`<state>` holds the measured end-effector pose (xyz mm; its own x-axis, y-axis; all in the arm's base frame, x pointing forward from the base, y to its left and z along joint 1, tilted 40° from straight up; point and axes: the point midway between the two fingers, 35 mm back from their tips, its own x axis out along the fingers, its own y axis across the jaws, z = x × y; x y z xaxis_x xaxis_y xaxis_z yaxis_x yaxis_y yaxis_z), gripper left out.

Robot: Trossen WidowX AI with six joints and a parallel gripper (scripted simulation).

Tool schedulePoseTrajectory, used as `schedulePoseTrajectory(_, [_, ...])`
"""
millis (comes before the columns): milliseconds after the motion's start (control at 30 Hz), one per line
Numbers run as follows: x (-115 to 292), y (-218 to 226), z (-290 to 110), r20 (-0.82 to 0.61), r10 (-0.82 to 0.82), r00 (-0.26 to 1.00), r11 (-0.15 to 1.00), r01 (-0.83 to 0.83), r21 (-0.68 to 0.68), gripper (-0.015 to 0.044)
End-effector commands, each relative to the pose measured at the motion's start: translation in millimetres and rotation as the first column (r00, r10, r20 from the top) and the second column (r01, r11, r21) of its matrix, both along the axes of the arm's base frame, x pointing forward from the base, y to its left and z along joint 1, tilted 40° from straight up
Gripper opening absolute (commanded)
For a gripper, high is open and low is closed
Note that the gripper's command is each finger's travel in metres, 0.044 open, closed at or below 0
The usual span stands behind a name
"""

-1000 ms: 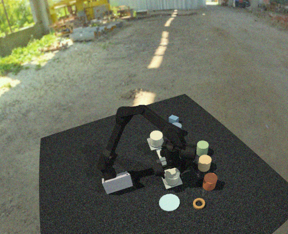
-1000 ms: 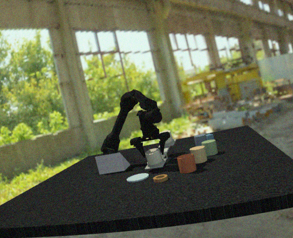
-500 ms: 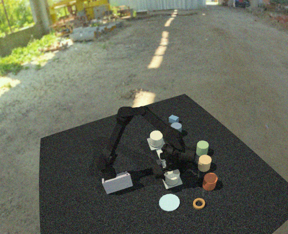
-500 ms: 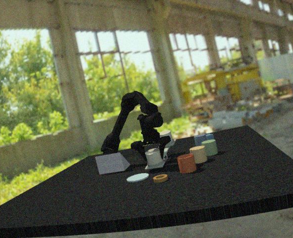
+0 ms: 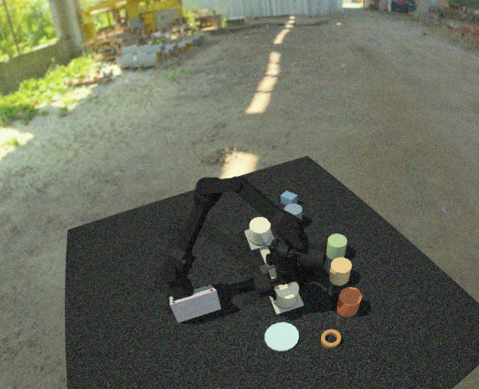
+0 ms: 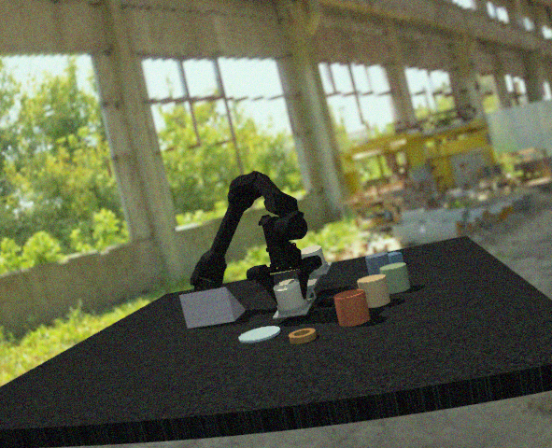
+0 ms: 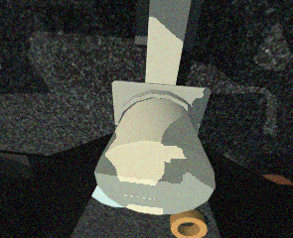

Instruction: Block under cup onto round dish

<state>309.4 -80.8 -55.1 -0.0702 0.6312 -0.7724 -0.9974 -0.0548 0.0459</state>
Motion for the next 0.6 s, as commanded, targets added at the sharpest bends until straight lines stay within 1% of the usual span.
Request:
schedulePoseTrajectory(0, [1.6, -3.6, 3.5, -0.001, -0.007, 1.000, 1.000, 0.007, 0.000, 0.0072])
schedulePoseTrajectory(100, [2.6, -6.2, 6.1, -0.002, -0.009, 1.000, 1.000, 0.009, 0.000, 0.0000])
schedulePoseTrajectory(567, [6.6, -18.6, 18.6, -0.006, -0.017, 1.000, 1.000, 0.017, -0.001, 0.0000])
